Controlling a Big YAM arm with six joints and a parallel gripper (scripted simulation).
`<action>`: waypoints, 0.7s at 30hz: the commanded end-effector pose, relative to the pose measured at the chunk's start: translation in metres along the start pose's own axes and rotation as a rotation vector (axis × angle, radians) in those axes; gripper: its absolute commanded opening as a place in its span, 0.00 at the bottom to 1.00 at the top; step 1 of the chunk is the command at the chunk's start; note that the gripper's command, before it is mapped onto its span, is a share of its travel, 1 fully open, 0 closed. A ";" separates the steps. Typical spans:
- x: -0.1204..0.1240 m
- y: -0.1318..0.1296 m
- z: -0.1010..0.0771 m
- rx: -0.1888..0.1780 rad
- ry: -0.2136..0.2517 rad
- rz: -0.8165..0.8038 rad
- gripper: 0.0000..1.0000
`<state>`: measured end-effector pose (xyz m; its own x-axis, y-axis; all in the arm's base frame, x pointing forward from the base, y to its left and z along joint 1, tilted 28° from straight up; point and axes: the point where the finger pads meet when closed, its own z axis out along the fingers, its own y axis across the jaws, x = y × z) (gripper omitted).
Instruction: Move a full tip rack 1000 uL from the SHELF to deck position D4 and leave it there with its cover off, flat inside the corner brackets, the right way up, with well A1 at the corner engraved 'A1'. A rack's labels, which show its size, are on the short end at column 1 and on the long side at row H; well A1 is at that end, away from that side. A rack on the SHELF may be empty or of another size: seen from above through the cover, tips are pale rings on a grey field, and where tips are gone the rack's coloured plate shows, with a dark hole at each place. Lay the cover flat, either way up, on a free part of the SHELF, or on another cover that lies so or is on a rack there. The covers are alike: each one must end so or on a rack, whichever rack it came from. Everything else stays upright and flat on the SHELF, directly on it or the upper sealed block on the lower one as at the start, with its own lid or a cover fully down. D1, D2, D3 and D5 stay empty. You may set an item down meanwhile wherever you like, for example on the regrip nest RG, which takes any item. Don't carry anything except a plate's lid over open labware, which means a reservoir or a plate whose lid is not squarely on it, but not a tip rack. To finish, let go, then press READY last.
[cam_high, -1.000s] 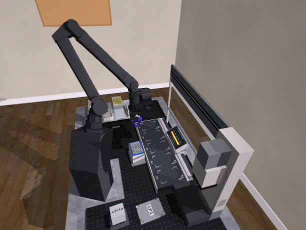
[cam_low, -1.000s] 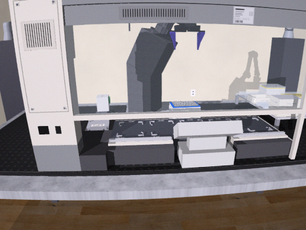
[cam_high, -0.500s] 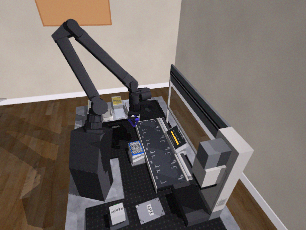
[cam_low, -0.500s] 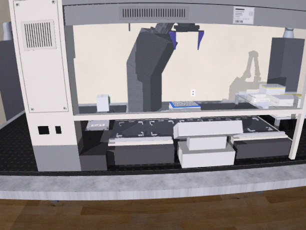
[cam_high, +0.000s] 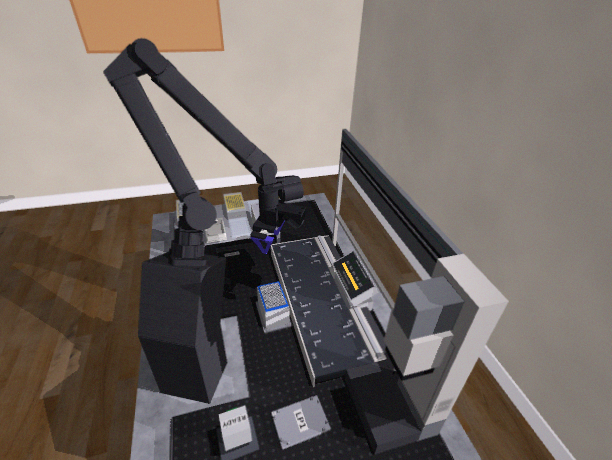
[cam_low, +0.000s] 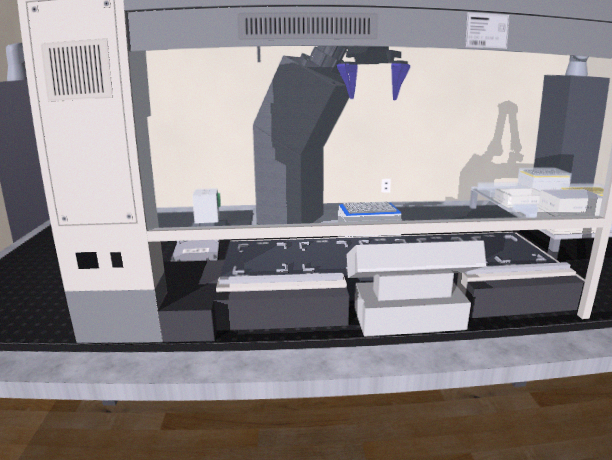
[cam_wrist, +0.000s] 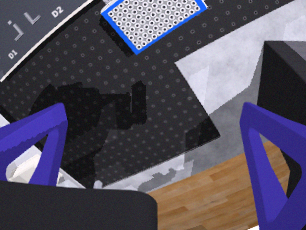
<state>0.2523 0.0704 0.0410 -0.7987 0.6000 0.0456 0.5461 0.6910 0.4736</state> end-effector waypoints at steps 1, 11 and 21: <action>-0.008 0.004 -0.007 -0.013 -0.021 0.117 1.00; -0.006 0.002 -0.007 -0.012 -0.019 0.223 1.00; -0.005 0.002 -0.006 -0.012 -0.016 0.423 1.00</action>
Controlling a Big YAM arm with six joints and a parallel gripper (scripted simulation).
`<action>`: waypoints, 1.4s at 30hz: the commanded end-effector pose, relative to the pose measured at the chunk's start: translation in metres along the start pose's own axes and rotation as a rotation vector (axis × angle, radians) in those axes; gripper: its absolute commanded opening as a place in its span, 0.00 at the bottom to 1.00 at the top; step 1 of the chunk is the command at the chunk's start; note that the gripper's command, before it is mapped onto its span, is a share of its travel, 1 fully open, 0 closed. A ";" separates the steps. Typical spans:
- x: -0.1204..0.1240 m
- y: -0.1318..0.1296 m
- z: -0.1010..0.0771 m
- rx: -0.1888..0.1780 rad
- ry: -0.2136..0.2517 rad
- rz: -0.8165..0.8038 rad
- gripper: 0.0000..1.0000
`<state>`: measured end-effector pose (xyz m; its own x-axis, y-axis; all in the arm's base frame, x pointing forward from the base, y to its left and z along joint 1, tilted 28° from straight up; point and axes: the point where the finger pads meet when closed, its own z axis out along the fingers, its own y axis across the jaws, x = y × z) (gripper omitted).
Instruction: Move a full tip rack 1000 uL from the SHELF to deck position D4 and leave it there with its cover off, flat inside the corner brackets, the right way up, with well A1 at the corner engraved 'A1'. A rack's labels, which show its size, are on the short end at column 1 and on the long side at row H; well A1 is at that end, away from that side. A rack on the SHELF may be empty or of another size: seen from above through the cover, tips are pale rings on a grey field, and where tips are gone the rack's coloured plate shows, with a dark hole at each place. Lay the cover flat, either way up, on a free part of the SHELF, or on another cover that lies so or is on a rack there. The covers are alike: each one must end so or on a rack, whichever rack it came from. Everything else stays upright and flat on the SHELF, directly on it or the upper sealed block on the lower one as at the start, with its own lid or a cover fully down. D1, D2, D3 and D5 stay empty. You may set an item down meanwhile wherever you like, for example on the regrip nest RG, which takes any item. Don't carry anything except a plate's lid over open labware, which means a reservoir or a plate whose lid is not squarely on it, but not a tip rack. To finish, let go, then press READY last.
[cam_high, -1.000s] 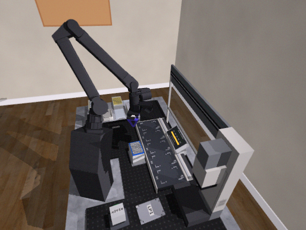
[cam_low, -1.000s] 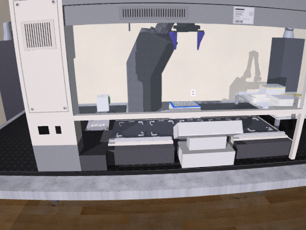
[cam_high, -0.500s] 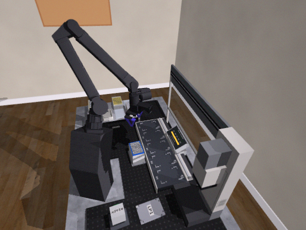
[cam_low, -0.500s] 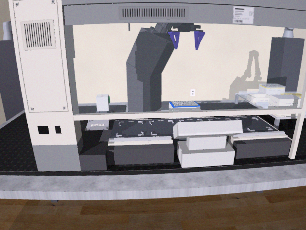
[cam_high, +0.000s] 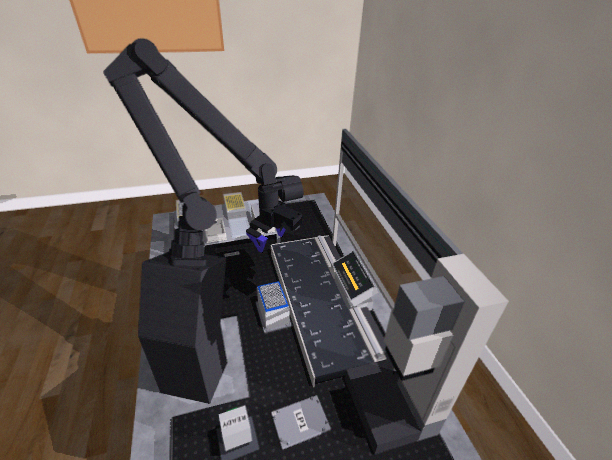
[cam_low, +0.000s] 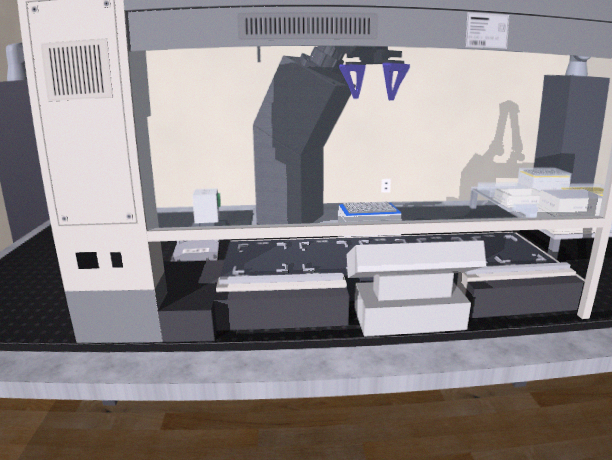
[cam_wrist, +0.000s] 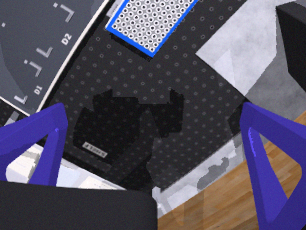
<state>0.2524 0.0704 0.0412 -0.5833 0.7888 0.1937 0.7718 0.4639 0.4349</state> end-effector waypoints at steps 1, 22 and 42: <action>-0.004 0.003 -0.006 -0.013 -0.013 0.119 1.00; -0.004 0.003 -0.006 -0.014 -0.011 0.460 1.00; -0.006 0.011 -0.006 -0.023 -0.008 0.620 1.00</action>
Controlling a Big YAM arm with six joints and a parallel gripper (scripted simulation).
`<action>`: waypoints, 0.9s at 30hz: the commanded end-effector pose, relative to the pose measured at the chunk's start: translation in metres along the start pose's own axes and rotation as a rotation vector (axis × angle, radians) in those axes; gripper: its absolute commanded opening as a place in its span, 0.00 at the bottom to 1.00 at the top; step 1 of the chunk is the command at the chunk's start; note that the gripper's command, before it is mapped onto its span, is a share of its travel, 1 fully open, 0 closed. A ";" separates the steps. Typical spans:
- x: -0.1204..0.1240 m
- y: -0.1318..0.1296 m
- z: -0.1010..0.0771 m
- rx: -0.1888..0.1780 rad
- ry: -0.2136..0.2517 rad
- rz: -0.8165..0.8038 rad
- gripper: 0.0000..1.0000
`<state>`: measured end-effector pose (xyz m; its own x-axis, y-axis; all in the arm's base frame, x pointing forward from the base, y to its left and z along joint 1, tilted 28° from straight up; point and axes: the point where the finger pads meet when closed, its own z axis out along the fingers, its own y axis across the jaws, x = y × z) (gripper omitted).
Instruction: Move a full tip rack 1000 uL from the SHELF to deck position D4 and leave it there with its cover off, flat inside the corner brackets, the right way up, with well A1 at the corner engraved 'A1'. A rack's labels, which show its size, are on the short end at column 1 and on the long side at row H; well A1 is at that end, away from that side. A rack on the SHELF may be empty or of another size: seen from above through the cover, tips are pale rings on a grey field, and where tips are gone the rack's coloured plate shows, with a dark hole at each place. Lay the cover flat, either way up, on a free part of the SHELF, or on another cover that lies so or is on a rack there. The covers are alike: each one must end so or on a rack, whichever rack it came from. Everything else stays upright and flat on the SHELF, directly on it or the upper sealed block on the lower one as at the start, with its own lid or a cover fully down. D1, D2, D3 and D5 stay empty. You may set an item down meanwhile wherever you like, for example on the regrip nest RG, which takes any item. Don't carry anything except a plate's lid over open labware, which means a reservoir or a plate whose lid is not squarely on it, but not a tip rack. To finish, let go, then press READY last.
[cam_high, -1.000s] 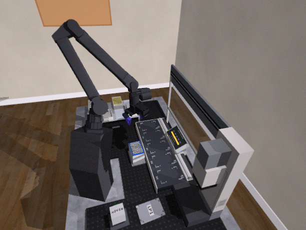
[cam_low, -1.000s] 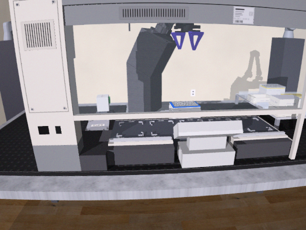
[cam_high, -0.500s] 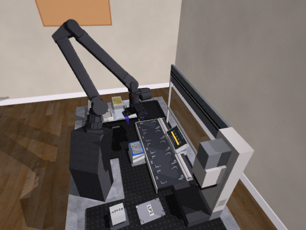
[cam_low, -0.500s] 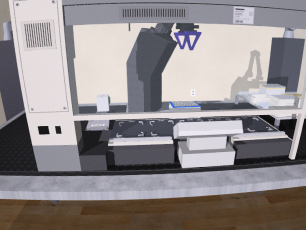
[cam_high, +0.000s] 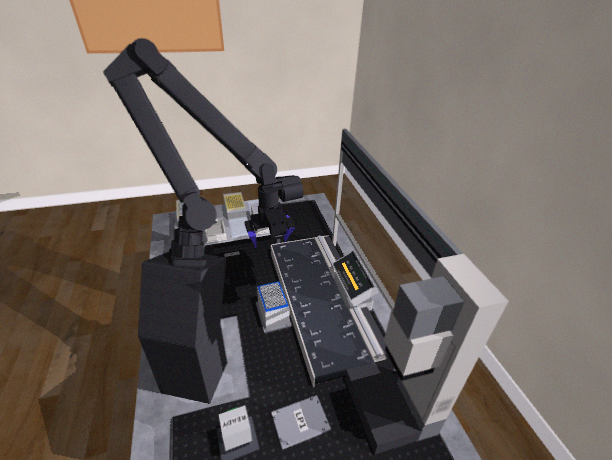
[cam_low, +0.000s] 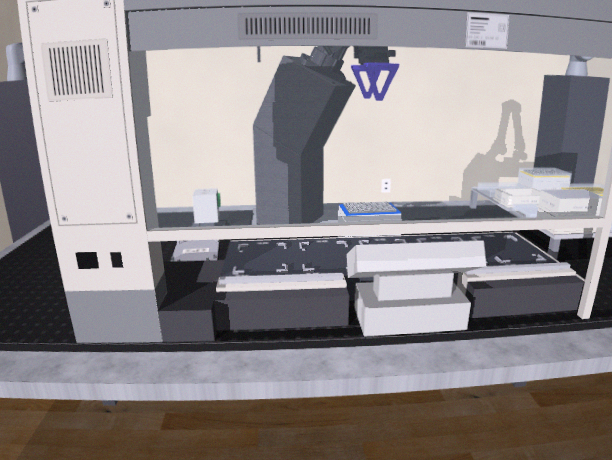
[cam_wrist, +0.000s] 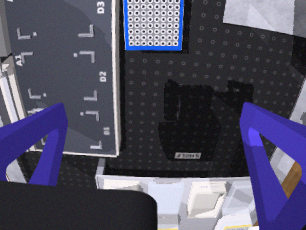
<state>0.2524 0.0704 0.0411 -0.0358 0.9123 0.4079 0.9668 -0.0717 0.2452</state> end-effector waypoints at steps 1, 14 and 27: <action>0.002 0.012 -0.006 -0.024 -0.001 0.010 1.00; 0.002 0.008 0.013 -0.011 -0.001 0.014 1.00; 0.001 0.003 0.036 -0.004 -0.001 0.017 1.00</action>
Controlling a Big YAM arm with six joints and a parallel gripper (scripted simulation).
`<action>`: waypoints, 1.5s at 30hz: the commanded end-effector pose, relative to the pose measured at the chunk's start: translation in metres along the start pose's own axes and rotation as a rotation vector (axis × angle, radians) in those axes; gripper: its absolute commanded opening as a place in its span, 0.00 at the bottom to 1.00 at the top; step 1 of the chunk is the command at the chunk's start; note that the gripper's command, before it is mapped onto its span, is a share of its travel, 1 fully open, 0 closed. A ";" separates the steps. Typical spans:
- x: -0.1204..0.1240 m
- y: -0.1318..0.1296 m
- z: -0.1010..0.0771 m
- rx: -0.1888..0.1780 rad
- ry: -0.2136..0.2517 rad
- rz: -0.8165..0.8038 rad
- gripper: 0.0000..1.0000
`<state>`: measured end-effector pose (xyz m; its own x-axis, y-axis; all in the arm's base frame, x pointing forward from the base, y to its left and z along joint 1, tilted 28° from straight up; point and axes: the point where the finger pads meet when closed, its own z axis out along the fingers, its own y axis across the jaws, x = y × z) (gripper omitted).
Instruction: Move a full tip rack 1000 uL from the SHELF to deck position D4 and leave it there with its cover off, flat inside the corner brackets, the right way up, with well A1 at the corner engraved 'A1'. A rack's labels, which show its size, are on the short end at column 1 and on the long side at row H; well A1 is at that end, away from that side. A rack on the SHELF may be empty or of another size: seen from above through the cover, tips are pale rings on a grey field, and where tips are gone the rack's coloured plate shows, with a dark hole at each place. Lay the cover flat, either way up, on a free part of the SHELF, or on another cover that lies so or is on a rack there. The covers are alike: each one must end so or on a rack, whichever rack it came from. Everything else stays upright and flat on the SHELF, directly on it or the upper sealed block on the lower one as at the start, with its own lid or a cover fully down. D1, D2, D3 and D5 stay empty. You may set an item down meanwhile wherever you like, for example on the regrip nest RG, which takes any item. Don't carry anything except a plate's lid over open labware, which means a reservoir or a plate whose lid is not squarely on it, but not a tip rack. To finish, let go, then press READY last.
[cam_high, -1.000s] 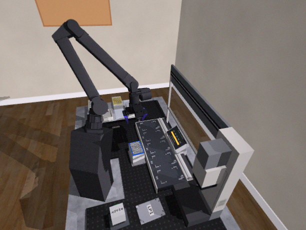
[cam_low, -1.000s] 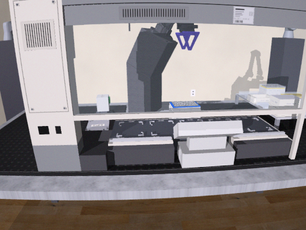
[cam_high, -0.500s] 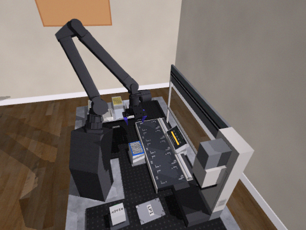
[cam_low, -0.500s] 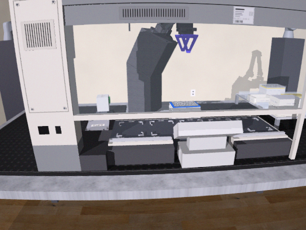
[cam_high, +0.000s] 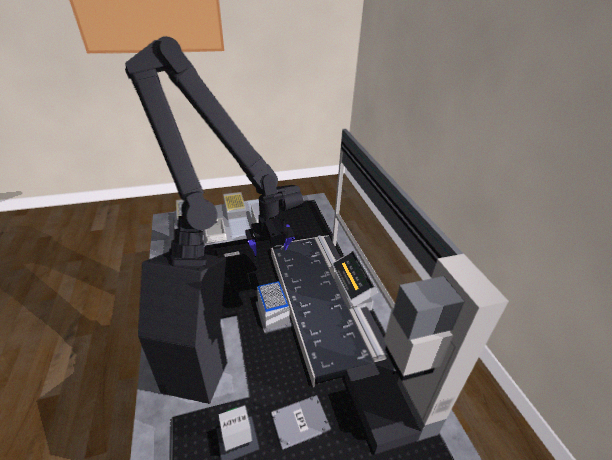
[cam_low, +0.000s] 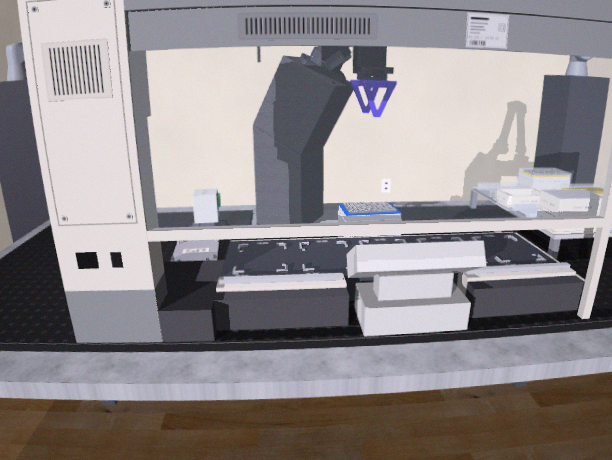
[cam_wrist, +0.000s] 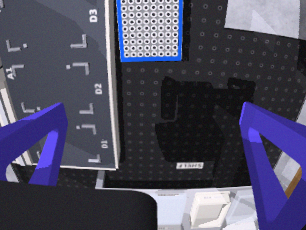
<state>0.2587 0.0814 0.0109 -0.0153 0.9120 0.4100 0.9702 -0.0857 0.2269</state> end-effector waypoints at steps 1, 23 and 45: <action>0.003 0.002 0.006 -0.009 0.001 -0.001 1.00; 0.005 0.009 0.035 -0.021 0.004 -0.006 1.00; 0.004 0.006 0.069 -0.016 0.003 -0.004 1.00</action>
<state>0.2761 0.1073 -0.0454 -0.0152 0.9120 0.4100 0.9689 -0.0879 0.2315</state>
